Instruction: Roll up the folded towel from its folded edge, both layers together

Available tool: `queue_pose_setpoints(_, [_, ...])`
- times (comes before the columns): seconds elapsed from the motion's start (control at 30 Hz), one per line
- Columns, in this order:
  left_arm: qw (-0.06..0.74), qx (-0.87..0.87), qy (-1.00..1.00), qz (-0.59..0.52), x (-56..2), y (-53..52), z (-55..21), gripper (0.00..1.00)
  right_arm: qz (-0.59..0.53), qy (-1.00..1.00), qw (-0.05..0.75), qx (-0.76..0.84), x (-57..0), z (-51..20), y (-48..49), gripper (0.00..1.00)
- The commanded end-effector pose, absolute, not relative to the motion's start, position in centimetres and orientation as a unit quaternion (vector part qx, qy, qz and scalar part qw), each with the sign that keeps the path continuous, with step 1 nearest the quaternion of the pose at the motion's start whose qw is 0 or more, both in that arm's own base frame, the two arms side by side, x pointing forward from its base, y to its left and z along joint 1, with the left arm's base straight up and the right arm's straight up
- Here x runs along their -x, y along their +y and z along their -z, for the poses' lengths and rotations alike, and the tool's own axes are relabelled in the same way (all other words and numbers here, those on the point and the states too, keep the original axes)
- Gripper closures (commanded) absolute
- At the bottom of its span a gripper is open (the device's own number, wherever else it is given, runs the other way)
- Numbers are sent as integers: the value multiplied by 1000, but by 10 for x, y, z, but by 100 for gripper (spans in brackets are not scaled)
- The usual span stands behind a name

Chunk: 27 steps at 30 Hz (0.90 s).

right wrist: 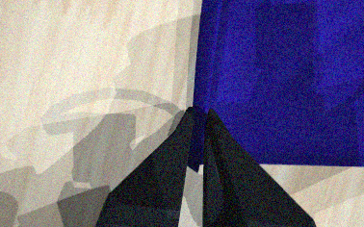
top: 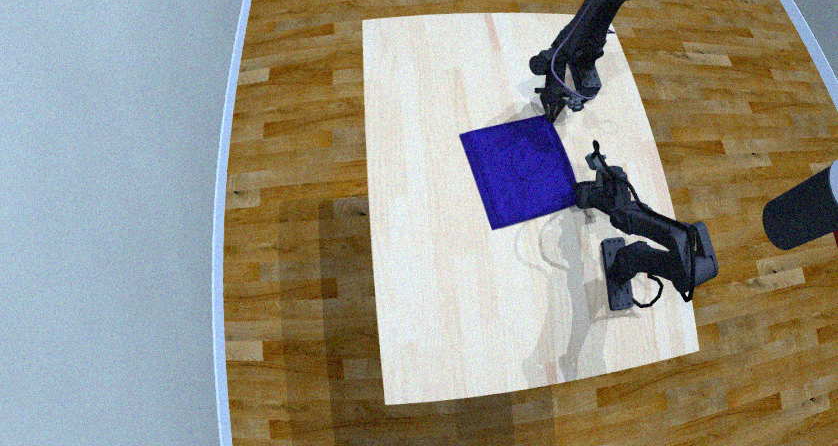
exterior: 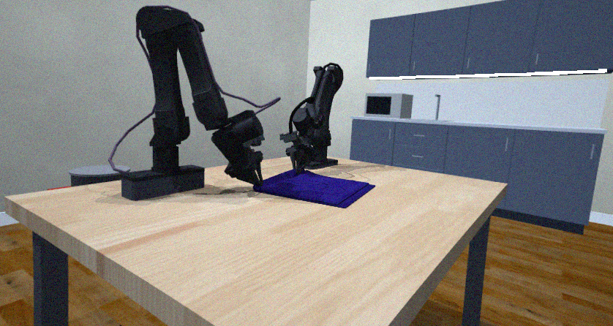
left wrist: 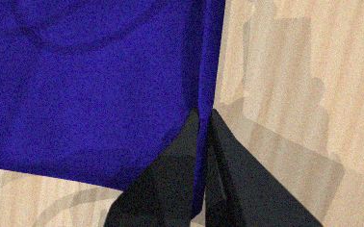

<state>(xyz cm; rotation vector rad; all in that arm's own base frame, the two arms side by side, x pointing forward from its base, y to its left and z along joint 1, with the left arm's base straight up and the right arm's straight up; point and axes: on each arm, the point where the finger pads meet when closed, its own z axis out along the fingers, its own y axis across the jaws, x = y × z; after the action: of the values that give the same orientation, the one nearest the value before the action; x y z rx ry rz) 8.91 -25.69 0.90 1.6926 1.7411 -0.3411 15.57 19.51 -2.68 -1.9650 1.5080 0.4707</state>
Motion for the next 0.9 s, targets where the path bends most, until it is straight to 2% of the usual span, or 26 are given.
queue_pose_setpoints(0.0, [338, -634, 684, 124, -84, -254, -10, 93, -178, 571, 314, 737, -149, 22, 196, 89])
queue_pose_setpoints(0.43, [337, -632, 686, 129, -77, -255, -11, 93, -182, 573, 311, 736, -141, 21, 195, 89])
queue_pose_setpoints(0.87, [301, -594, 714, 215, -79, -255, -28, 93, -261, 608, 262, 703, -144, 5, 195, 89])
